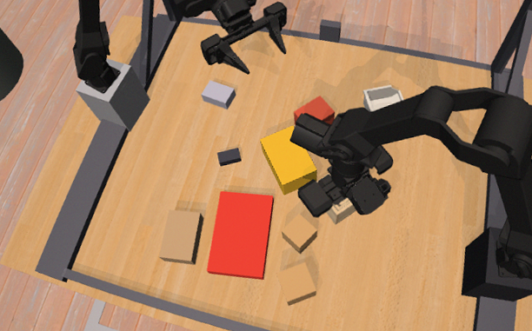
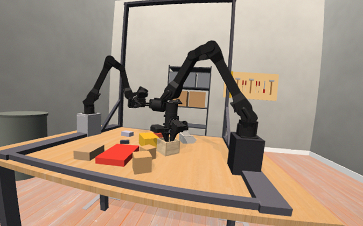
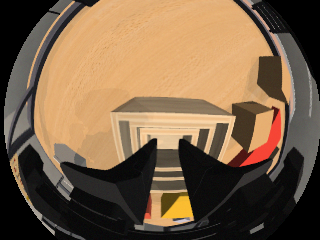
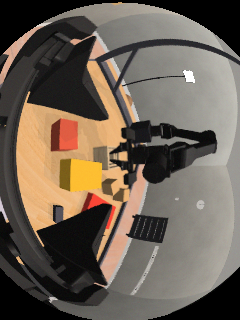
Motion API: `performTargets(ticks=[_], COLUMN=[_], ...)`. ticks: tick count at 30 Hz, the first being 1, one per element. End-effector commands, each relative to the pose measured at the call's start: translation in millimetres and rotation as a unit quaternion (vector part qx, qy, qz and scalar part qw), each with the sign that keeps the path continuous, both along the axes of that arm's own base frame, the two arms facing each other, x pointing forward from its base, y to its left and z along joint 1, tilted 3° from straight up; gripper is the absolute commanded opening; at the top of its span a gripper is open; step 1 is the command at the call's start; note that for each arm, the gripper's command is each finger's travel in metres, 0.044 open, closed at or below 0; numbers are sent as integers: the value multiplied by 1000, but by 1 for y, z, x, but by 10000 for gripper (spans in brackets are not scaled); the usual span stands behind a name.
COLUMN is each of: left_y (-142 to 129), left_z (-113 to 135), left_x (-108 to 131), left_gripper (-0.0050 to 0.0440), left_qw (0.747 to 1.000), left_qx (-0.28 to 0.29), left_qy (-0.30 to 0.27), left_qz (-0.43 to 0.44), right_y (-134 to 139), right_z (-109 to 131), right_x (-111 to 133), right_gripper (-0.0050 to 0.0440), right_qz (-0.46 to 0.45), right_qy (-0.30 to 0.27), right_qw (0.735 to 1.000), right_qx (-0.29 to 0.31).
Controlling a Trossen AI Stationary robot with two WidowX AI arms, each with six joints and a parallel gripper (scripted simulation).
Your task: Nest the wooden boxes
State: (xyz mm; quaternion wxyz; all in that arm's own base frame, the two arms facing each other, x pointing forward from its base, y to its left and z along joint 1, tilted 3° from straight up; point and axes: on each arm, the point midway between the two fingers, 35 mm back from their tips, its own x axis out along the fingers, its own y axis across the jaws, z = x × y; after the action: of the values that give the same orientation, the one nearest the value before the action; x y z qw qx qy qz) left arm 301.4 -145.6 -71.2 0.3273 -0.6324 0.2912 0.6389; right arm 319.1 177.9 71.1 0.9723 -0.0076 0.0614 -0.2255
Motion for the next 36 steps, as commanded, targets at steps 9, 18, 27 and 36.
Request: performTargets(ticks=[9, 18, 27, 36], left_y=[0, -1, -3, -3], left_z=[-1, 1, 7, 7], left_x=[2, 3, 6, 6], left_gripper=[170, 146, 52, 5], left_qw=[1000, 1000, 1000, 1000], left_qx=[-1, -3, -7, -7], left_qy=[-2, -5, -13, -13], left_qz=[-1, -1, 0, 0], right_y=[0, 0, 0, 0], right_z=[3, 3, 3, 3], right_x=[0, 0, 0, 0], right_gripper=[400, 400, 400, 400], right_qz=[0, 0, 0, 0], right_qy=[-4, -4, -4, -4], right_qw=[1000, 1000, 1000, 1000], right_qx=[3, 3, 3, 3])
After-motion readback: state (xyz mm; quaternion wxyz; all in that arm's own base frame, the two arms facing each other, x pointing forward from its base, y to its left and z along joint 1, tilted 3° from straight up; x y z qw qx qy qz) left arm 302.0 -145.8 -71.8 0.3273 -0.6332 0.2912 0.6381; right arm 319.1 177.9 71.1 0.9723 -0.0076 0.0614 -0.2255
